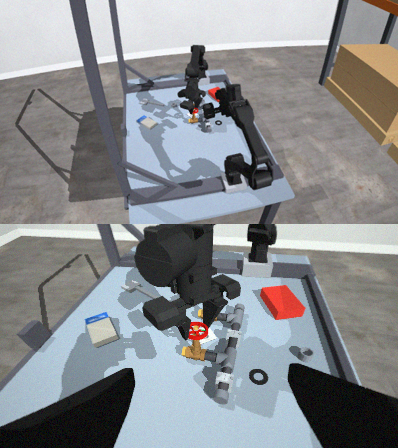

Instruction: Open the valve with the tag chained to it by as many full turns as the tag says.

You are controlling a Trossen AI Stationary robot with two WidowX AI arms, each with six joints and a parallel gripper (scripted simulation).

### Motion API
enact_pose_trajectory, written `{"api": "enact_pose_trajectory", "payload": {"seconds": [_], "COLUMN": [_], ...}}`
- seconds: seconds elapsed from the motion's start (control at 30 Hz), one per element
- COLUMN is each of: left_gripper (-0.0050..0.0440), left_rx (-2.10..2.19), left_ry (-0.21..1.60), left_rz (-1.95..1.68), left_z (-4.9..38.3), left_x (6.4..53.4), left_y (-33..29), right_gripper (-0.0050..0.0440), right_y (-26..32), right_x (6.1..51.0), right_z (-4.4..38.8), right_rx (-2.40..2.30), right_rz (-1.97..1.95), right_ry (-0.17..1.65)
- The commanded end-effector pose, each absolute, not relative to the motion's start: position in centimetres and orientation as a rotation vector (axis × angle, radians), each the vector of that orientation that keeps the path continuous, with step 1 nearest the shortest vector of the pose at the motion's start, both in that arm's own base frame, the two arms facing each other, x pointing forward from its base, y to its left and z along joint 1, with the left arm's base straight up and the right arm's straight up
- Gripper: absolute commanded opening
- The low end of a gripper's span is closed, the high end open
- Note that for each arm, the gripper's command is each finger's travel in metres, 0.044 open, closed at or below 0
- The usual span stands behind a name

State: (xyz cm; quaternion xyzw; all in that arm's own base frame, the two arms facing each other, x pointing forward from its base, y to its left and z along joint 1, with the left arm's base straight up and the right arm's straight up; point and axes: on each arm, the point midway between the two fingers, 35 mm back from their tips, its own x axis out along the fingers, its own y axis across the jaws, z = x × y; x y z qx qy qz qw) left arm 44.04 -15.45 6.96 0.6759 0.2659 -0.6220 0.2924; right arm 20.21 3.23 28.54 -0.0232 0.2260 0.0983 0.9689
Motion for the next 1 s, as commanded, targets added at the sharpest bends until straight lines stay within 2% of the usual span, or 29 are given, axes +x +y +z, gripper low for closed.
{"api": "enact_pose_trajectory", "payload": {"seconds": [0.0, 0.33, 0.97], "left_gripper": [0.0212, 0.0212, 0.0212], "left_rx": [1.712, 1.506, 1.111], "left_ry": [0.763, 0.929, 1.167], "left_rz": [-1.539, -1.36, -1.013], "left_z": [8.6, 8.6, 8.8], "left_x": [44.2, 44.2, 44.2], "left_y": [-15.5, -15.4, -15.4], "right_gripper": [0.04, 0.04, 0.04], "right_y": [3.3, 3.3, 3.3], "right_x": [20.1, 20.0, 20.0], "right_z": [28.0, 26.5, 26.9], "right_rx": [-0.047, -0.048, -0.047], "right_rz": [0.203, 0.205, 0.203], "right_ry": [0.446, 0.446, 0.44]}}
